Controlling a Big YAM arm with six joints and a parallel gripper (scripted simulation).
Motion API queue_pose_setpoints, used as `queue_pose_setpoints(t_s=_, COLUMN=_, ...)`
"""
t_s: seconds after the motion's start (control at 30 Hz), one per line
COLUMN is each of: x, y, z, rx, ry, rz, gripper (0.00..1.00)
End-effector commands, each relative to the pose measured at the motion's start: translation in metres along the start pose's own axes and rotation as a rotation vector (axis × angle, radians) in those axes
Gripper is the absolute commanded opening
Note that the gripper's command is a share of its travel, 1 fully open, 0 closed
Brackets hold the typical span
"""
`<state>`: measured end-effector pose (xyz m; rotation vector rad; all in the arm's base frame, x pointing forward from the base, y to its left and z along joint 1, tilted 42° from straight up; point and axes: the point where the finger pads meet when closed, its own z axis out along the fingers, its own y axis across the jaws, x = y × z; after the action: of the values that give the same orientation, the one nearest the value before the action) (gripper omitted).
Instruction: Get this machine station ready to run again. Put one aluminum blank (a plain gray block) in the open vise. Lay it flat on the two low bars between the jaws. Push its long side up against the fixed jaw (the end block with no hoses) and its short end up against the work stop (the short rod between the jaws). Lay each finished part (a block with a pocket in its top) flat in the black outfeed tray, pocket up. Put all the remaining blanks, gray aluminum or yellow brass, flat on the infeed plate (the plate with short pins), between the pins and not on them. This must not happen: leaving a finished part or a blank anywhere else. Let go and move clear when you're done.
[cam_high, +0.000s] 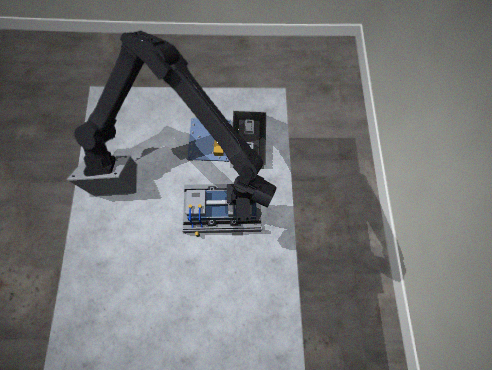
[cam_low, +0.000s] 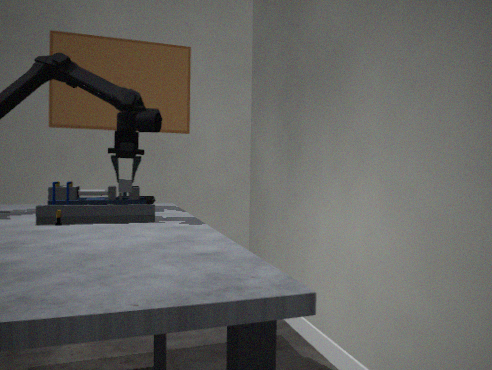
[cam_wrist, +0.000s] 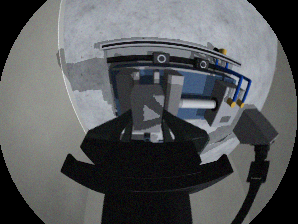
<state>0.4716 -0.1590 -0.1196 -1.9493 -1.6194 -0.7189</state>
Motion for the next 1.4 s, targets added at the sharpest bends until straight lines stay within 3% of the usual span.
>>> queue_pose_setpoints(t_s=0.0, x=0.0131, y=0.0224, z=-0.0294, rx=-0.046, ry=-0.02, rz=-0.041, gripper=0.0)
queue_pose_setpoints(t_s=1.37, x=0.0123, y=0.0209, z=-0.0327, rx=-0.048, ry=-0.02, rz=-0.03, gripper=0.0)
